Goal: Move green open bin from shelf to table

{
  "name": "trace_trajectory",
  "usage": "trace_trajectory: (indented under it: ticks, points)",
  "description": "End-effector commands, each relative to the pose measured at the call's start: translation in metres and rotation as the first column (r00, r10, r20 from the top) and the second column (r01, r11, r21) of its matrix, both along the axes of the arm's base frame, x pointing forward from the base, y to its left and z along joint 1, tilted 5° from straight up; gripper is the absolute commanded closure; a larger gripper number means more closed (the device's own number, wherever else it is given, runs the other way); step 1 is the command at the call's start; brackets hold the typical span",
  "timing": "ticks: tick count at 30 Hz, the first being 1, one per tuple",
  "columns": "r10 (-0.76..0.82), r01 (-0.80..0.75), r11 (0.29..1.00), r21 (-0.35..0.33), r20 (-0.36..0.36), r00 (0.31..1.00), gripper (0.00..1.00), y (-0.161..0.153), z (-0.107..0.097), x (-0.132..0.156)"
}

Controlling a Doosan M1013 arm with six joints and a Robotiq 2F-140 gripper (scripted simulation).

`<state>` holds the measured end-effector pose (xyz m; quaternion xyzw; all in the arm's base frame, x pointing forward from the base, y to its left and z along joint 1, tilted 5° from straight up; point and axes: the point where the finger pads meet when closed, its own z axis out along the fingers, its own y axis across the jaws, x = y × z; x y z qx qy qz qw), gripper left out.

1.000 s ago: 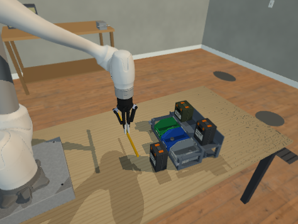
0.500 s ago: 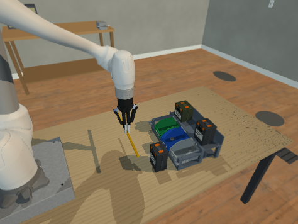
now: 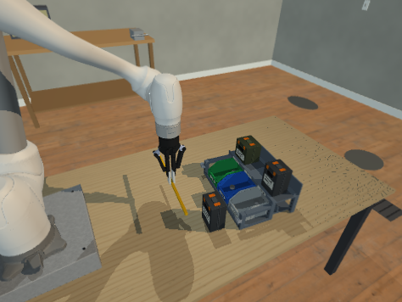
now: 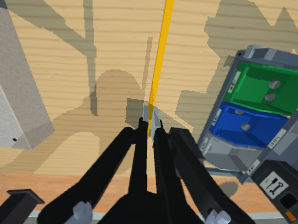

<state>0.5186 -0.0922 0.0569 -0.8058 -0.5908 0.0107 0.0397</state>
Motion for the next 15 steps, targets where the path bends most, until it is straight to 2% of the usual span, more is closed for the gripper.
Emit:
trace_trajectory:
  ticks: [1,5,15]
  points:
    - [0.000,0.000,1.000,0.000,0.000,1.000,1.00,0.000,-0.004,0.000]
    - [0.000,0.000,1.000,0.000,0.000,1.000,1.00,0.001,-0.020,-0.001]
    - [0.000,0.000,1.000,0.000,0.000,1.000,1.00,0.001,-0.020,-0.001]
